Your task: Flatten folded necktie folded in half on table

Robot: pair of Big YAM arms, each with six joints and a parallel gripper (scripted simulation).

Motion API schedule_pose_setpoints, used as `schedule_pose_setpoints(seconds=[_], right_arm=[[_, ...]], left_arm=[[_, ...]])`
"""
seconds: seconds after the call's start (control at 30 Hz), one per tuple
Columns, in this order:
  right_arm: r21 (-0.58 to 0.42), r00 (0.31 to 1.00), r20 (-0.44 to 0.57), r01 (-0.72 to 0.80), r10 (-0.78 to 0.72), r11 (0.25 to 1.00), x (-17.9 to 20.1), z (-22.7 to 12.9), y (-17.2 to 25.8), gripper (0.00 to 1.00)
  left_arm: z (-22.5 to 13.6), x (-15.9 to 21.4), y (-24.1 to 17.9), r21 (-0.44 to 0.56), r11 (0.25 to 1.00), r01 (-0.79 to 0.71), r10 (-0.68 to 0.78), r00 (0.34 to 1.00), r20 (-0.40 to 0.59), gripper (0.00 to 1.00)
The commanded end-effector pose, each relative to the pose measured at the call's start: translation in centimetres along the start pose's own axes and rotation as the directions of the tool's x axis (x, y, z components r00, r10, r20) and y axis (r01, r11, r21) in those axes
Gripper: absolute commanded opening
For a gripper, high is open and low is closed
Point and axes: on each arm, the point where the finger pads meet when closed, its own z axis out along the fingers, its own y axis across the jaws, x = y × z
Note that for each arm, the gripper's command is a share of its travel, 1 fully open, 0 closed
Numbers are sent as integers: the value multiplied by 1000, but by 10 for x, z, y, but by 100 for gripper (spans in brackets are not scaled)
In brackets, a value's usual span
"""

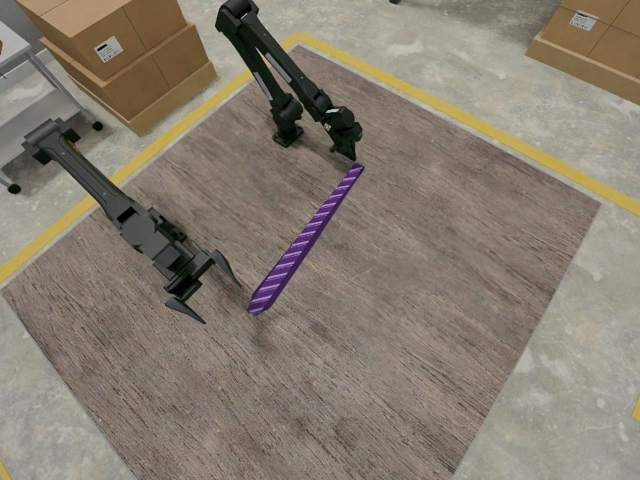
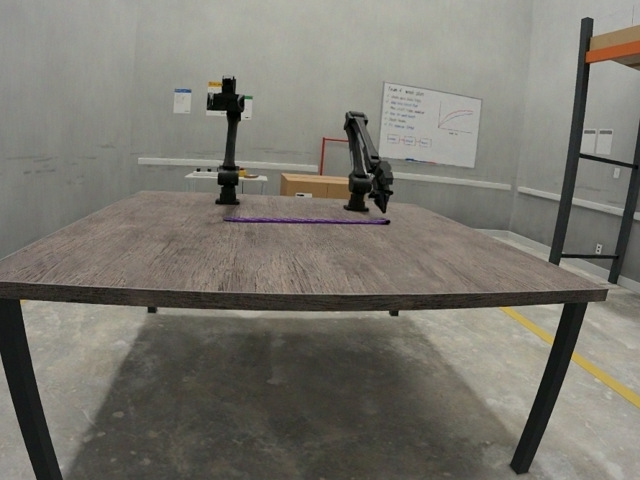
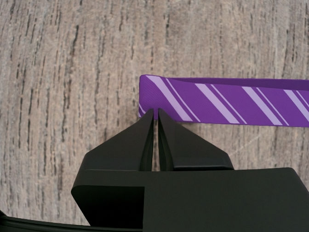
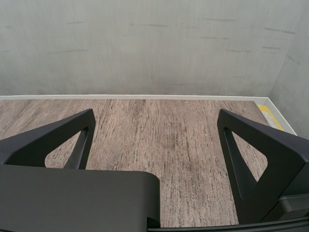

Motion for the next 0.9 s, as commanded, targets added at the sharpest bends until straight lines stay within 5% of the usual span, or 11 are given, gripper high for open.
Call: schedule_pose_setpoints(seconds=[0.0, 0.87], right_arm=[[-11, 998, 63, -10, 11, 1000, -32, -1, 7, 100], [-11, 998, 63, -10, 11, 1000, -32, -1, 7, 100]], left_arm=[[0, -15, 2, -1, 1000, 2, -2, 999, 32, 4], [-1, -29, 5, -1, 1000, 2, -2, 999, 32, 4]])
